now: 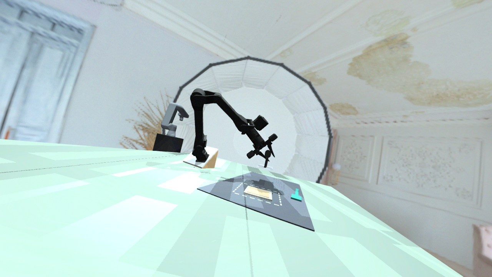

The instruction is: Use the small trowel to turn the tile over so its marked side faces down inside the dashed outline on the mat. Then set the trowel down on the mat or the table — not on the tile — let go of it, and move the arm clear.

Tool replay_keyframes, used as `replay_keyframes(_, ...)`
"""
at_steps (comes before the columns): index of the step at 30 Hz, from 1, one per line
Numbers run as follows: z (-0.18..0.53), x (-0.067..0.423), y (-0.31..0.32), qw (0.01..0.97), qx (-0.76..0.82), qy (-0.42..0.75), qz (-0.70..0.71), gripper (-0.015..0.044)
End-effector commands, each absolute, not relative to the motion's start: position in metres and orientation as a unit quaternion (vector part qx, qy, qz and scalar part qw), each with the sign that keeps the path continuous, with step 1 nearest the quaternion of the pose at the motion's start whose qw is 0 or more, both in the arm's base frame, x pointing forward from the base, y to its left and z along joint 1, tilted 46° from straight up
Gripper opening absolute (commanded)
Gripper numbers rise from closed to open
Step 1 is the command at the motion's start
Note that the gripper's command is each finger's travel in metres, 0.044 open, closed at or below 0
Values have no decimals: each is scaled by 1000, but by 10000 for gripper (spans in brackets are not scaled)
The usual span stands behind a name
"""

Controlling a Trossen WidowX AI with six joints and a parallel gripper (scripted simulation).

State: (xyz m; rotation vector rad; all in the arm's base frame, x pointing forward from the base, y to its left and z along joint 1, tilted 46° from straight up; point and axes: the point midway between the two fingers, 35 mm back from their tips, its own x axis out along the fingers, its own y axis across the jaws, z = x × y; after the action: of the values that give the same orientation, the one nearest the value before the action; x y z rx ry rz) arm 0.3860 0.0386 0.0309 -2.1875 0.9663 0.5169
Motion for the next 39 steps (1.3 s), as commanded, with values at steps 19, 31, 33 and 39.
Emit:
replay_keyframes(19,35,389,42,346,-842,367,193,0)
replay_keyframes(31,31,386,38,340,-840,372,199,0)
replay_keyframes(33,31,386,38,340,-840,373,199,0)
replay_keyframes(39,16,391,49,320,-843,356,244,0)
